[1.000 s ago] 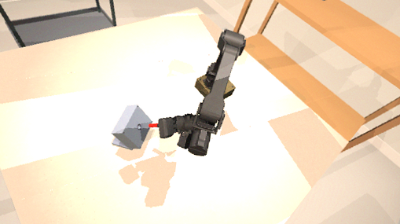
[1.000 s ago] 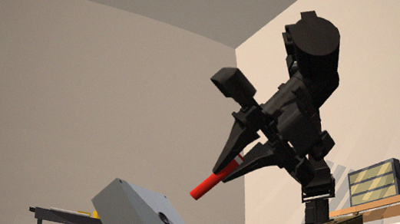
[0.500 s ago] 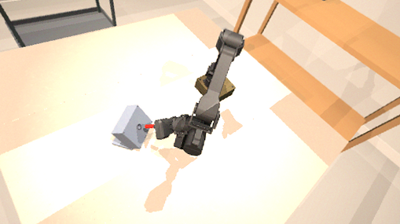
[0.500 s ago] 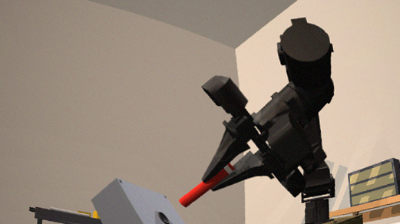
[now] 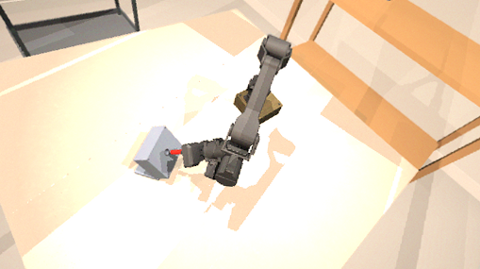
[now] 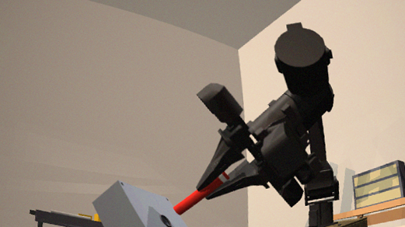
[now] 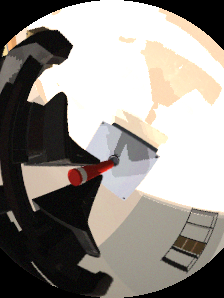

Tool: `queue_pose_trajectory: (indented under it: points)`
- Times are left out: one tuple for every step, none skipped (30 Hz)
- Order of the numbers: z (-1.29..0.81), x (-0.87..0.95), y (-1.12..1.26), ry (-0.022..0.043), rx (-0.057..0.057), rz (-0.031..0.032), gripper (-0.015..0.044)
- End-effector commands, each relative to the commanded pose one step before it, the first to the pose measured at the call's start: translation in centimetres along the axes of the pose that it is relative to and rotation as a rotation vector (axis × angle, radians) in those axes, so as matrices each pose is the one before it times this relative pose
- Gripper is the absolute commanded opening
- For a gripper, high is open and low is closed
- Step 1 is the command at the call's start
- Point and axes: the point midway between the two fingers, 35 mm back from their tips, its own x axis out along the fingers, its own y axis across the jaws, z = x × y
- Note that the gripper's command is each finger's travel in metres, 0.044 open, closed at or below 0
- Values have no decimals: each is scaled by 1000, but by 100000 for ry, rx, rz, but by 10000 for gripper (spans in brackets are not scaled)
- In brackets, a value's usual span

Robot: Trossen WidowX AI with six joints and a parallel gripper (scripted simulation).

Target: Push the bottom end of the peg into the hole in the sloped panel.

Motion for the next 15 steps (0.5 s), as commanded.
queue_pose_trajectory:
  points:
    - [-23, 677, 139, 397, -761, 145, 0]
    - [-4, 128, 0, 5, 8, -6, 0]
    - [-5, 128, 3, 5, 5, -6, 0]
    - [-5, 129, 7, 5, 3, -6, 0]
    - [-4, 129, 11, 5, 2, -6, 0]
    - [-3, 128, 16, 5, 1, -6, 0]
    - [-3, 150, 24, 6, 0, -7, 0]
    - [-3, 132, 21, 6, 0, -7, 0]
    - [-2, 80, 13, 4, 0, -5, 0]
    - [-9, -123, -63, 14, 224, -103, 0]
    - [-10, -123, -63, 13, 224, -104, 0]
    - [-10, -123, -63, 13, 225, -104, 0]
    - [-10, -123, -63, 12, 225, -105, 0]
    - [-2, 1, 1, -1, 0, -2, 0]
    - [0, 0, 0, 0, 0, 0, 0]
